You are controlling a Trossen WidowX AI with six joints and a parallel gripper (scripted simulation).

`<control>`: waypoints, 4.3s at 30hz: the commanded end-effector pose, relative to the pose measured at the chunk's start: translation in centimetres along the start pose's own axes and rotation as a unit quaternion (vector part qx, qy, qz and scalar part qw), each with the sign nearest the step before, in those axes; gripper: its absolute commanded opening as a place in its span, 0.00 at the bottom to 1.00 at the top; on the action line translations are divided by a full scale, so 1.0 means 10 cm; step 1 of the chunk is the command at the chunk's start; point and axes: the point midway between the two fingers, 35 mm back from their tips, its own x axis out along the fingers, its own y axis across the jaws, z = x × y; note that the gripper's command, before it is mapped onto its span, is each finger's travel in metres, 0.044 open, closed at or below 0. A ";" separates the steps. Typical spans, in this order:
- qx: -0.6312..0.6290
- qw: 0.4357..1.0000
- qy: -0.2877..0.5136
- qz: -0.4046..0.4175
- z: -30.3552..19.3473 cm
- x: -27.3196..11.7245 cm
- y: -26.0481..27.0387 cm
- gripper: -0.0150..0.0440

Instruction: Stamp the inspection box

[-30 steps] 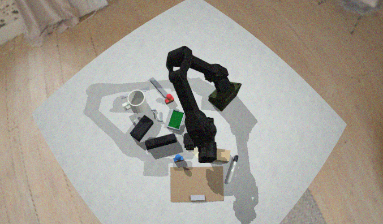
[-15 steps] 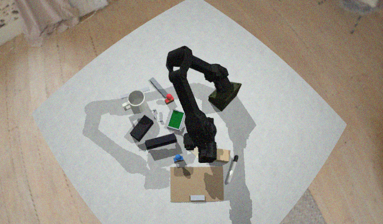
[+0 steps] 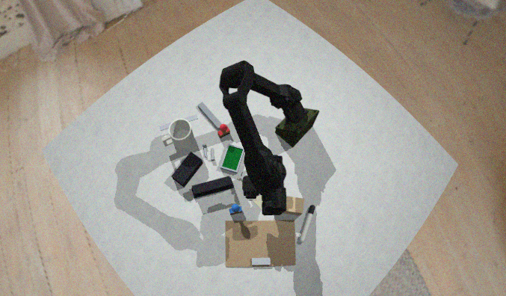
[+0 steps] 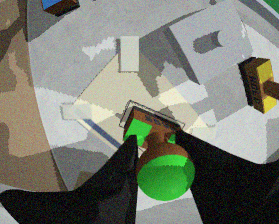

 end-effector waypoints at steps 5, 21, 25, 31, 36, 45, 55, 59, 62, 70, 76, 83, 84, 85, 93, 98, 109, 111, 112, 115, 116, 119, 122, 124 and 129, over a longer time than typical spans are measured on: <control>0.001 1.000 -0.001 0.000 0.01 0.02 0.00 0.25; 0.001 1.000 -0.001 0.000 0.01 0.01 0.00 0.25; 0.001 1.000 -0.001 0.000 0.01 -0.01 0.00 0.25; 0.001 1.000 -0.001 0.000 0.01 -0.04 0.00 0.25; 0.001 1.000 -0.001 0.000 0.01 -0.06 0.00 0.25; 0.001 1.000 -0.001 0.000 0.01 -0.10 0.00 0.25; 0.000 1.000 -0.001 0.000 0.01 -0.26 0.02 0.25; 0.000 1.000 0.000 0.001 0.01 -0.32 0.02 0.25; 0.000 1.000 0.000 0.001 0.01 -0.37 0.02 0.25; 0.000 1.000 0.000 0.001 0.01 -0.50 0.02 0.25; 0.000 1.000 0.000 0.001 0.01 -0.60 0.02 0.25; 0.000 1.000 0.000 0.000 0.01 -0.70 0.01 0.25; 0.000 1.000 0.000 0.000 0.01 -0.71 0.01 0.25; 0.000 1.000 0.000 0.001 0.02 -0.71 0.01 0.25; -0.002 1.000 0.005 0.008 0.55 -0.74 -0.03 0.25; -0.001 1.000 0.006 0.010 0.93 -0.75 -0.12 0.25; 0.002 1.000 -0.001 0.004 1.74 -0.72 -0.49 0.25; 0.003 1.000 -0.002 0.002 1.88 -0.71 -0.59 0.25; 0.003 1.000 -0.003 0.000 1.95 -0.71 -0.64 0.25; 0.004 1.000 -0.005 -0.003 2.05 -0.70 -0.71 0.25; 0.004 1.000 -0.005 -0.003 2.05 -0.70 -0.71 0.25; 0.004 1.000 -0.005 -0.003 2.05 -0.70 -0.71 0.25; 0.004 1.000 -0.005 -0.002 2.05 -0.66 -0.71 0.25; 0.004 1.000 -0.005 -0.002 2.05 -0.63 -0.71 0.25; 0.004 1.000 -0.005 -0.002 2.05 -0.55 -0.70 0.25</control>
